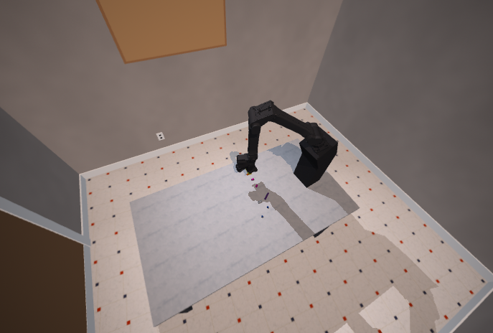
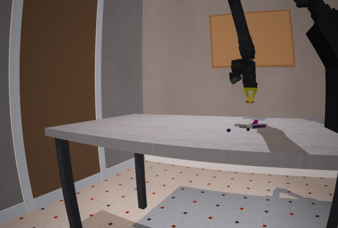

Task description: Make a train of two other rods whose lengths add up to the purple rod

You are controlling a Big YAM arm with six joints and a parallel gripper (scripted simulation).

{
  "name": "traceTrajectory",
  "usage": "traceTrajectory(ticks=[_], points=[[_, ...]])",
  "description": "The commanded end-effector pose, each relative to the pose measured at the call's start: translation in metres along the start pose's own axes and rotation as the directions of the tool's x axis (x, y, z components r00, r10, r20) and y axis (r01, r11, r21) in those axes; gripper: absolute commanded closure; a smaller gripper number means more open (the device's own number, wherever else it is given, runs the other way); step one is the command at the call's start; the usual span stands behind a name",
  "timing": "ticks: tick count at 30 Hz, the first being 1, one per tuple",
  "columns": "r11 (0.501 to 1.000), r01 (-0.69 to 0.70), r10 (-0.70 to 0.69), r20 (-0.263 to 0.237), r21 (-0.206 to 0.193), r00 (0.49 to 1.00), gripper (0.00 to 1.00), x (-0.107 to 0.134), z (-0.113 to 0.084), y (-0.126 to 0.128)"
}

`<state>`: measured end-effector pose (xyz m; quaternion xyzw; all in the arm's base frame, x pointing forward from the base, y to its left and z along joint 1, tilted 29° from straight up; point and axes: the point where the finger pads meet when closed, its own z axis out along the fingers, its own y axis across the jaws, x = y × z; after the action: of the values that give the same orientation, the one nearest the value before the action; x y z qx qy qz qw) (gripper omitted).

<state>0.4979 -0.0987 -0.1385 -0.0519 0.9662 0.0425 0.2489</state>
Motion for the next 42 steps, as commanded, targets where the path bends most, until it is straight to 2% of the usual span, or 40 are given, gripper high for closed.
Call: traceTrajectory(ticks=[1, 21, 26, 27, 42], points=[[1.000, 0.002, -0.002, 0.002, -0.003, 1.000, 0.96, 0.000, 0.014, 0.005], [1.000, 0.002, -0.002, 0.002, -0.003, 1.000, 0.96, 0.001, 0.083, 0.006], [1.000, -0.005, 0.005, 0.002, 0.000, 1.000, 0.96, 0.002, 0.086, 0.002], [1.000, -0.002, 0.002, 0.017, 0.003, 1.000, 0.96, -0.006, 0.082, 0.001], [1.000, -0.003, 0.003, 0.003, -0.001, 1.000, 0.96, 0.001, 0.084, 0.003]])
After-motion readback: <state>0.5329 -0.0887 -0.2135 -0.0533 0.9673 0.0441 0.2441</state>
